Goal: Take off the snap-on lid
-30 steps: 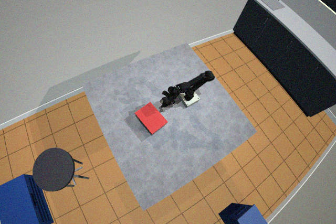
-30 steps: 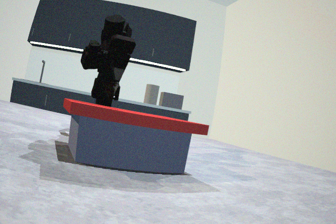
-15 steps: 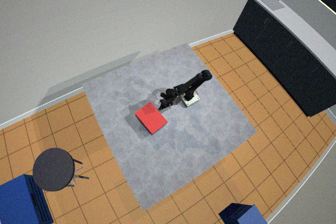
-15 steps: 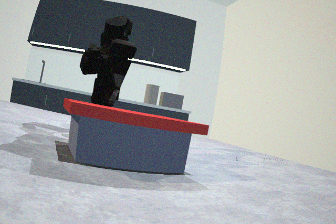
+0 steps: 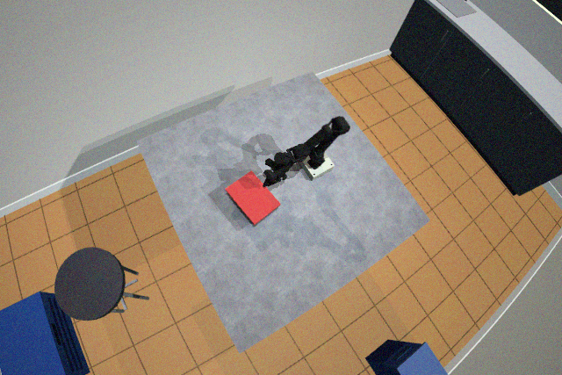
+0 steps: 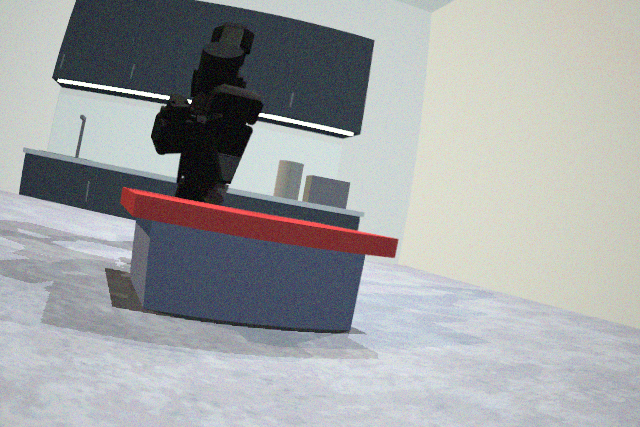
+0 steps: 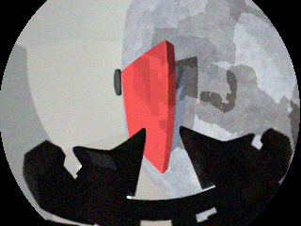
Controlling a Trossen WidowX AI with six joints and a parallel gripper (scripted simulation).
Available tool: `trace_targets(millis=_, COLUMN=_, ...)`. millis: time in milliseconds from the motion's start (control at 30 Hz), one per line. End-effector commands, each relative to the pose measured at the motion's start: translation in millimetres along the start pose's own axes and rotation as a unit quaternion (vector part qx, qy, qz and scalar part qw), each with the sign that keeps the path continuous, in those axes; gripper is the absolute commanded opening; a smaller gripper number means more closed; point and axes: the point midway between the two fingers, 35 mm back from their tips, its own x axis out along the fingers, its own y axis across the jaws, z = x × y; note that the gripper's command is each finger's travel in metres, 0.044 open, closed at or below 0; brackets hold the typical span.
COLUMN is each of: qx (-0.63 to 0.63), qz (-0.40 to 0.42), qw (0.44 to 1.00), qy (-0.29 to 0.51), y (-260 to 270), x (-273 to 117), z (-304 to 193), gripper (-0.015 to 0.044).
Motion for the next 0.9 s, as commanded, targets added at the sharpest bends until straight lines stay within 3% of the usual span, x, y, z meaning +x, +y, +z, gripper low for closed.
trace_targets(millis=0, qx=0.003, qz=-0.006, qw=1.000, qy=0.001, y=-4.7, x=7.6, z=-1.0, gripper=0.0235)
trace_targets(millis=300, qx=0.003, qz=-0.006, qw=1.000, qy=0.001, y=-6.9, x=19.8, z=-2.2, gripper=0.0235)
trace_targets(millis=367, qx=0.003, qz=-0.006, qw=1.000, qy=0.001, y=-6.9, x=19.8, z=-2.2, gripper=0.0183)
trace_targets(millis=800, qx=0.003, qz=-0.006, qw=1.000, qy=0.001, y=-6.9, x=19.8, z=-2.2, gripper=0.0096)
trace_targets(millis=867, qx=0.003, qz=-0.006, qw=1.000, qy=0.001, y=-6.9, x=19.8, z=-2.2, gripper=0.0043)
